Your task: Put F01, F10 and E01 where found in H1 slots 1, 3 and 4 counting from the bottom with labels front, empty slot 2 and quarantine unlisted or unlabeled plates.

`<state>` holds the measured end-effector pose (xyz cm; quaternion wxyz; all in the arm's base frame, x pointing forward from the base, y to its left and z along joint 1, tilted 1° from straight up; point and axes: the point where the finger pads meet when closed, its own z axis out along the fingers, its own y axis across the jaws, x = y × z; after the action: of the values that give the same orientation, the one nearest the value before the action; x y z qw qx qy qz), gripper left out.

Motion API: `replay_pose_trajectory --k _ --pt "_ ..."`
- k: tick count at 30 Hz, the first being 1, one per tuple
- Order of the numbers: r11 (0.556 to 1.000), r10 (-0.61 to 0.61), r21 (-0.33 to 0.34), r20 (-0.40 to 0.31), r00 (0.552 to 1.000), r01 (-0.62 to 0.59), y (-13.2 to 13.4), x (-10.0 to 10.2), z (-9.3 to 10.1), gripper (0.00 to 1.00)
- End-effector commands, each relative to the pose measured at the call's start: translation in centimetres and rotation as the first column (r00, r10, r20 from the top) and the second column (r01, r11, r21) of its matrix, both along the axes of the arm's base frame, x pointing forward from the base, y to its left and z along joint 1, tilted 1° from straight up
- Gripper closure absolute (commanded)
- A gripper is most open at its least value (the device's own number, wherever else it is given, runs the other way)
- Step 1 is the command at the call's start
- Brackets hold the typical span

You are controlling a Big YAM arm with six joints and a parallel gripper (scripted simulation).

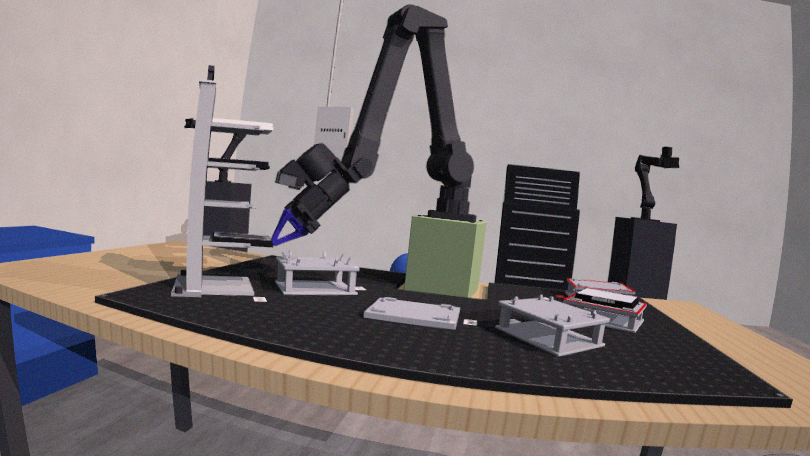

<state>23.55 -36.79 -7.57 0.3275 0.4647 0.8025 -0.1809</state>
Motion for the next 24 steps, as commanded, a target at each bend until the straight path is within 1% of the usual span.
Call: replay_pose_trajectory --k 1,21,22,24 --pt "1.000 0.002 -0.024 0.007 1.000 -0.002 -1.8 0.7 0.6 1.00" --pt "1.000 0.001 -0.022 0.005 1.000 -0.001 -2.7 1.2 0.5 1.00" --pt "1.000 0.001 -0.031 0.012 1.000 -0.001 -3.0 1.3 0.9 1.00" --pt "1.000 0.001 -0.022 0.006 1.000 -0.001 -2.9 1.3 0.5 1.00"
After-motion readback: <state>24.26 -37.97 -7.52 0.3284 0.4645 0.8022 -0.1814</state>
